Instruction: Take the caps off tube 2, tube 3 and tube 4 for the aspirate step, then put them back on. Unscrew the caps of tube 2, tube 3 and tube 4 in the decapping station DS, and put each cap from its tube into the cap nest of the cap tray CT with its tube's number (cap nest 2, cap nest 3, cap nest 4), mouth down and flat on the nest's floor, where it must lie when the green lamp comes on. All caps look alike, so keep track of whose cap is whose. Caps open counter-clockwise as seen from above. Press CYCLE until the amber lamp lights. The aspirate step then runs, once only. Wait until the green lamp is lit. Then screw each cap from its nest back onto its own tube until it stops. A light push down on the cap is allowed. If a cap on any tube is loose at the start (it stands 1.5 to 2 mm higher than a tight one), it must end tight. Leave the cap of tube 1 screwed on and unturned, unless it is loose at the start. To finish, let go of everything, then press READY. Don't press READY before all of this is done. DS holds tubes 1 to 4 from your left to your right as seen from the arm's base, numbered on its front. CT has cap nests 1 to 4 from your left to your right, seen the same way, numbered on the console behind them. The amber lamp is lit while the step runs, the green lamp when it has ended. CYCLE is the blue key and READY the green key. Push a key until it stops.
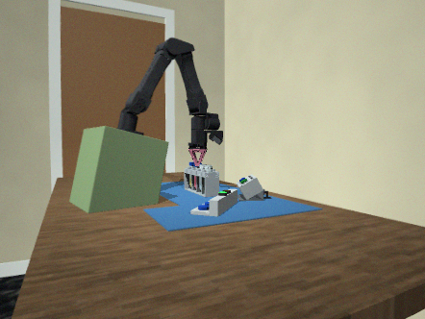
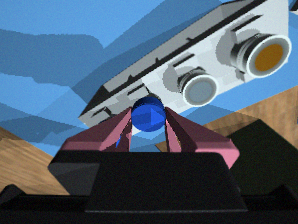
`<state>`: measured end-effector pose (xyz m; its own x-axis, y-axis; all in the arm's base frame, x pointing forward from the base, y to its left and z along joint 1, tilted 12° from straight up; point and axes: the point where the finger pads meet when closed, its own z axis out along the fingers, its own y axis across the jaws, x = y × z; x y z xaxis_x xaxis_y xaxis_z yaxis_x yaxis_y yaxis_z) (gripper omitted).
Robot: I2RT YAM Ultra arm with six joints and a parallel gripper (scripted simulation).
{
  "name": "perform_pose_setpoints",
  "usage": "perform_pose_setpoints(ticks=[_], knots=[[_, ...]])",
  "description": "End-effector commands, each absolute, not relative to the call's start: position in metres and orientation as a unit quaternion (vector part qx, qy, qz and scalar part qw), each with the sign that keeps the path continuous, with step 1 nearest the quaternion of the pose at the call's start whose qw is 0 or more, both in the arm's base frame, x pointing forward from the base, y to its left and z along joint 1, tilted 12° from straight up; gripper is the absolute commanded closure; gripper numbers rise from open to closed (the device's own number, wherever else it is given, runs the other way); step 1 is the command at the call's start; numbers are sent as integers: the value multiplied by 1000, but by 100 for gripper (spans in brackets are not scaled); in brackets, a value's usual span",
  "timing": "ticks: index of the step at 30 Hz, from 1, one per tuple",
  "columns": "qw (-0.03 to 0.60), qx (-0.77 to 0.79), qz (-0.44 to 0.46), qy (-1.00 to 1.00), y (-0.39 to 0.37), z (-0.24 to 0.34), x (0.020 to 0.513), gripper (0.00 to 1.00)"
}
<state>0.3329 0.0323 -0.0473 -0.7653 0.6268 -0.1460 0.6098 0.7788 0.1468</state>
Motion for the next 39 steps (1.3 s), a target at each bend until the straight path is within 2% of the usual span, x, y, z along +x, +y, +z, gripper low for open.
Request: perform_pose_setpoints(ticks=[1,2,14,35,37,39], knots=[[99,352,51,929,32,-44,336,100],[99,352,51,929,32,-45,336,51],[99,352,51,929,32,-44,336,51],[99,352,51,929,31,0,326,51],[94,428,59,897,16,-1,320,53],[94,434,59,894,1,-3,313,53]])
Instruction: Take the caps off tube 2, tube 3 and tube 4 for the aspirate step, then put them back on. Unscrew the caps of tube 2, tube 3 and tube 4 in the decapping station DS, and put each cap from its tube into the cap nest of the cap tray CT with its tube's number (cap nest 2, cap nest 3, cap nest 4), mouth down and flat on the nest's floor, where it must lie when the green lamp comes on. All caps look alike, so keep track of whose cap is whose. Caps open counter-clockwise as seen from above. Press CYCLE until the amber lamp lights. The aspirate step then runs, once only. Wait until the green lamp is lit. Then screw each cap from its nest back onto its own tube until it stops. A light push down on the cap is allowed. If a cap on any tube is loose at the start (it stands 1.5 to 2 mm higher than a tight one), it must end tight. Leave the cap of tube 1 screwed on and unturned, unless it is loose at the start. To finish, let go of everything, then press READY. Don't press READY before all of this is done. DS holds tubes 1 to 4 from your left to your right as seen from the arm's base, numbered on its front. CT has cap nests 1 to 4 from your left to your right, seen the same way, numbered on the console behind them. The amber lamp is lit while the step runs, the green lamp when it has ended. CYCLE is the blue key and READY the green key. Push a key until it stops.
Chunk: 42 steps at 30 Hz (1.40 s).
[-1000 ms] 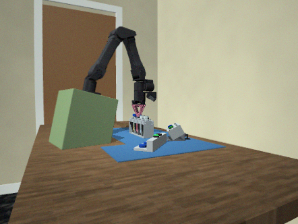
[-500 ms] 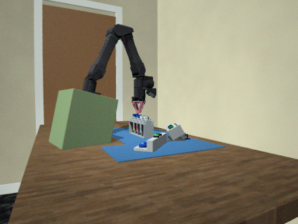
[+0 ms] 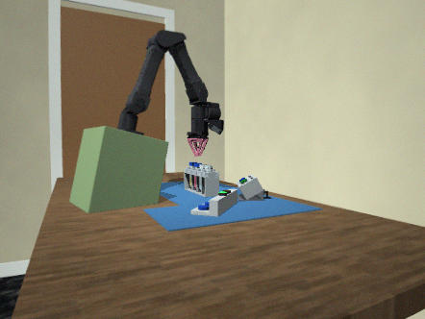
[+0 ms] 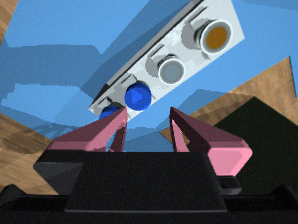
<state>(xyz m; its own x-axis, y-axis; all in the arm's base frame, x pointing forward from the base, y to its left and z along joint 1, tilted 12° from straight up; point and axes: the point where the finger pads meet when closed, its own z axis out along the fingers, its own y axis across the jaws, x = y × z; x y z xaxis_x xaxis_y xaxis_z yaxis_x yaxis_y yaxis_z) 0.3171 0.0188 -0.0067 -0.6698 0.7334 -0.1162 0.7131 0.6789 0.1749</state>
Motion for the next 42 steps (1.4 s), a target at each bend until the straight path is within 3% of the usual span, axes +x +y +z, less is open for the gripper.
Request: perform_pose_setpoints(ticks=[1,42], knots=[[94,434,59,894,-7,-4,310,53],[94,434,54,894,-277,-35,195,53]])
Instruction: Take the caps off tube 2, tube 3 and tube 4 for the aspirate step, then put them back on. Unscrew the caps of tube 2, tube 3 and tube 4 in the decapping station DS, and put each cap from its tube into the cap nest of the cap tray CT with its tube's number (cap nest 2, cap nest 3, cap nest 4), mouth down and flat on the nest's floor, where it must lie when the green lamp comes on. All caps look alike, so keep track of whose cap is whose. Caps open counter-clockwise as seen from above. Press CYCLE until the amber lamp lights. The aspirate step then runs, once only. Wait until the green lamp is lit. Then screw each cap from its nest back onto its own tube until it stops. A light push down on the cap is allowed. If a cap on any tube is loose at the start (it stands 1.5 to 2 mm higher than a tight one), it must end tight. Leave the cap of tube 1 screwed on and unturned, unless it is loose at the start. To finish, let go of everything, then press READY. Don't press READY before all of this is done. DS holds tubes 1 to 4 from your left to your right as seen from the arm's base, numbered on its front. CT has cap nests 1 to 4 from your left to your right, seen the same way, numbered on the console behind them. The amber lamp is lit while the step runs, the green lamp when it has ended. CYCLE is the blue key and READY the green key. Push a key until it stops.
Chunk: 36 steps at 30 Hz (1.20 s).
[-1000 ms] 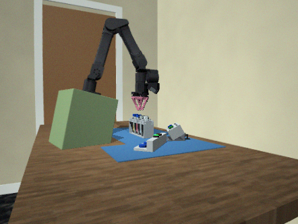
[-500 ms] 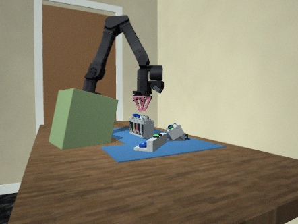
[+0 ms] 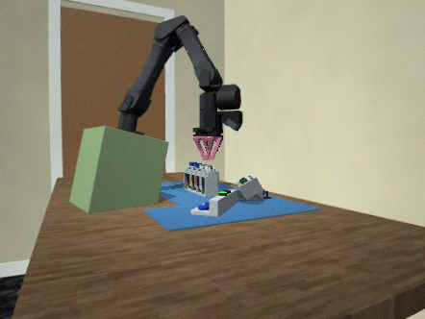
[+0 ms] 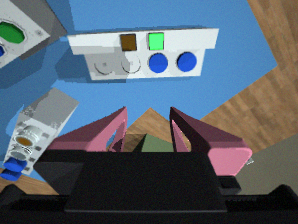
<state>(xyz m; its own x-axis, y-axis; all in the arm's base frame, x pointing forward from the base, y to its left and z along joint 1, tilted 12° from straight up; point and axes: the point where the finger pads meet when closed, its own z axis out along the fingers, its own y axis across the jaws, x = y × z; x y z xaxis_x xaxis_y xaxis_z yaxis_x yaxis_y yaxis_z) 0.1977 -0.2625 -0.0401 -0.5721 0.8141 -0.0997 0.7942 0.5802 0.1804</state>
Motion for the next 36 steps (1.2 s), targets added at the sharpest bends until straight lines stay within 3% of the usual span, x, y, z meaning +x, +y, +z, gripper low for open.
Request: perform_pose_setpoints(ticks=[1,7,36], knots=[[94,434,54,894,-284,-36,192,53],[94,434,54,894,-286,-36,191,53],[94,435,54,894,-286,-158,219,53]])
